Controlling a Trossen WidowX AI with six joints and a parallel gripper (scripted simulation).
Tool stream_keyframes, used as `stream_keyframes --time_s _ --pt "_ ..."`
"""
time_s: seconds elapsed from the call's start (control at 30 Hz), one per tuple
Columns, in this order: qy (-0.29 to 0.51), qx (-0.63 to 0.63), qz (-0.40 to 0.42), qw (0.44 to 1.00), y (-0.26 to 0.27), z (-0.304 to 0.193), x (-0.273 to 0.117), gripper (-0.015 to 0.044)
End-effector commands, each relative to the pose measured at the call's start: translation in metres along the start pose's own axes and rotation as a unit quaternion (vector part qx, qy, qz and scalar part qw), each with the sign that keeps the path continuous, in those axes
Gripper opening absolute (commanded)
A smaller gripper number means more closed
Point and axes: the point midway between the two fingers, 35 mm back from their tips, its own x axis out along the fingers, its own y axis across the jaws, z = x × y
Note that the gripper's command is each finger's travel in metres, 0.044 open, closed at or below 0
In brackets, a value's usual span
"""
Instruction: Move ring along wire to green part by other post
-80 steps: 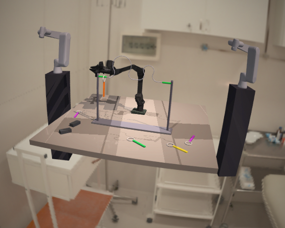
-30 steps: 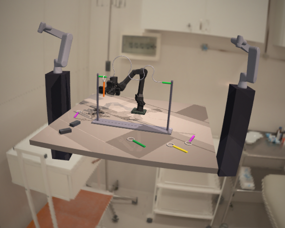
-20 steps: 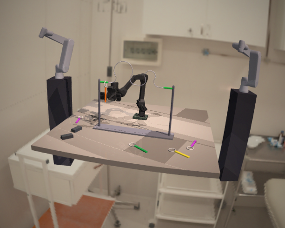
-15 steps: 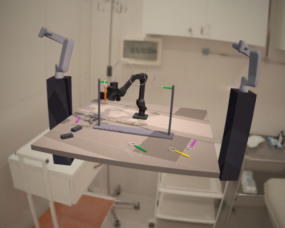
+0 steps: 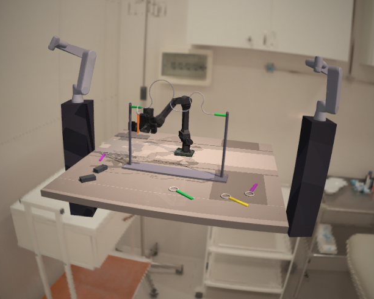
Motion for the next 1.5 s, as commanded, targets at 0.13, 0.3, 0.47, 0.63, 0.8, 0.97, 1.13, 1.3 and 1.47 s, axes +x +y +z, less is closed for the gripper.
stream_keyframes --time_s 0.13,0.3,0.47,0.63,0.8,0.97,1.13,1.3,1.47 --pt "-0.002 0.001 -0.001 1.000 0.000 0.001 0.013 0.0160" --pt "-0.003 0.001 -0.001 1.000 0.000 0.001 0.021 0.0160" --pt "-0.003 0.001 -0.001 1.000 0.001 0.001 0.025 0.0160" --pt "-0.003 0.001 -0.001 1.000 0.001 0.001 0.025 0.0160" --pt "-0.003 0.001 -0.001 1.000 0.001 0.001 0.025 0.0160" --pt "-0.003 0.001 -0.001 1.000 0.001 0.001 0.025 0.0160" --pt "-0.002 0.000 0.001 1.000 0.001 0.000 0.025 0.0029" --pt "-0.002 0.000 0.001 1.000 0.001 0.000 0.025 -0.0102" --pt "-0.002 0.000 0.001 1.000 0.001 0.000 0.025 -0.0150"
